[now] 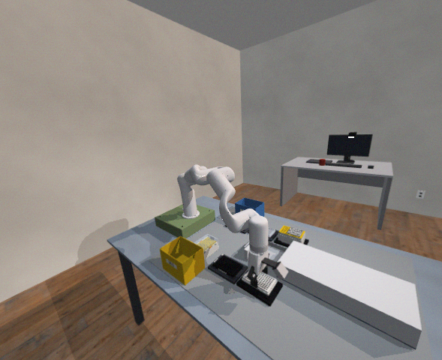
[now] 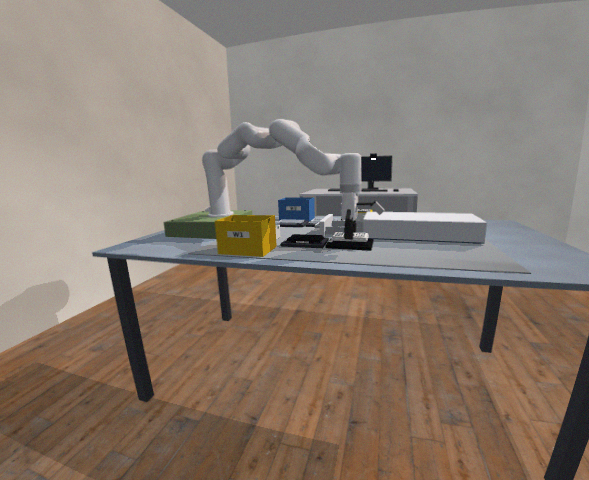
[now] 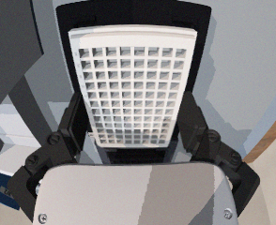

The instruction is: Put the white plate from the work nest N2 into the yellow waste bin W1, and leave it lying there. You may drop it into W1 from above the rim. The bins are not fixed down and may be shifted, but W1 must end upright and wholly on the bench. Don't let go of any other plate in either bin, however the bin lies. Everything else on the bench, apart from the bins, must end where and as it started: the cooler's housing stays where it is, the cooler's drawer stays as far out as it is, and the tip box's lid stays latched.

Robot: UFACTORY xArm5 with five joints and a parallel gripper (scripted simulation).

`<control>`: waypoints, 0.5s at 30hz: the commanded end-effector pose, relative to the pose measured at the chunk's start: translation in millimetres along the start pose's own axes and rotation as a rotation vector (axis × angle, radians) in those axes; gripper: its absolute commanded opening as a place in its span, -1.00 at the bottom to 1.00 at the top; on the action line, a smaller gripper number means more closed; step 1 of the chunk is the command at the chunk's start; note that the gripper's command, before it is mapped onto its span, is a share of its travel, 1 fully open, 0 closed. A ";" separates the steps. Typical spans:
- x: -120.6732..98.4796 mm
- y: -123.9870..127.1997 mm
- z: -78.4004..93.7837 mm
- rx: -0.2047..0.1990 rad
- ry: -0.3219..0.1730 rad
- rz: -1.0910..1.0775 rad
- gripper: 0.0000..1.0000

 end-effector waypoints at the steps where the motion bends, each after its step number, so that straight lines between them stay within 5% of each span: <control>1: 1.5 0.7 -4.4 -0.003 0.005 0.000 -1.00; 15: 1.5 0.6 -9.7 -0.003 0.005 0.000 -1.00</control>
Point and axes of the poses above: the point where the finger pads meet when closed, its own z axis out along the fingers, its own y axis across the jaws, x = y × z, the point moved 1 cm from there along -z, back along the fingers, and after that the axes turned 14 degrees about -z, right-handed, at the moved point
